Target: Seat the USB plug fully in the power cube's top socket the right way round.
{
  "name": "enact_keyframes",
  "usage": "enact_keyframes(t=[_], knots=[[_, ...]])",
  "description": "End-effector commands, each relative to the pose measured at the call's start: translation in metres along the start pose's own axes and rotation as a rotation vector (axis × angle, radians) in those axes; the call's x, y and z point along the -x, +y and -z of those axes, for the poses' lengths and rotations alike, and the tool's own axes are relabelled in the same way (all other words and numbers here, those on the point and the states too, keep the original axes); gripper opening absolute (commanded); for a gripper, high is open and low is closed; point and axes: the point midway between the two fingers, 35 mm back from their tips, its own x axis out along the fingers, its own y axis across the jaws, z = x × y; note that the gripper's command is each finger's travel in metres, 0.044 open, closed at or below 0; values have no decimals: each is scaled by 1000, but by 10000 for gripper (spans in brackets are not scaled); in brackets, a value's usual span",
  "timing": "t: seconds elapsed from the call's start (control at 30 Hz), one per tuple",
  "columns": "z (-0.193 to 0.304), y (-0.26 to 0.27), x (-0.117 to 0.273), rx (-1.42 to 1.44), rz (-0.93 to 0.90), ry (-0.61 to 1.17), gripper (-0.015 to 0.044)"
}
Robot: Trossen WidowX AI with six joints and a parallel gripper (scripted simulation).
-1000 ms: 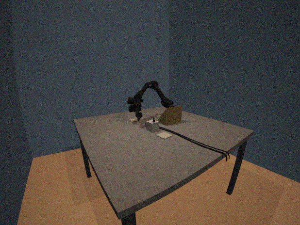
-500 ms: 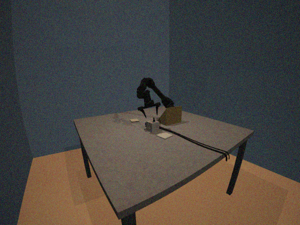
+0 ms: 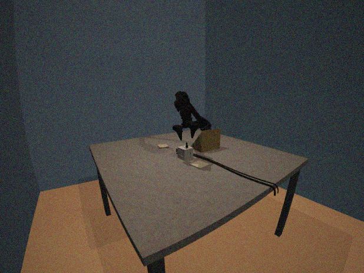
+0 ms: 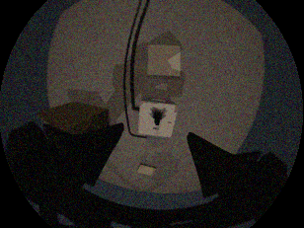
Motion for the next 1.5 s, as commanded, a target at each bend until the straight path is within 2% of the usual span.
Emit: enact_keyframes(t=[0.0,1.23,1.47], knots=[[0,-1,1,17,7,8,440],[0,-1,-29,17,7,10,440],[-1,-2,-27,9,6,4,256]])
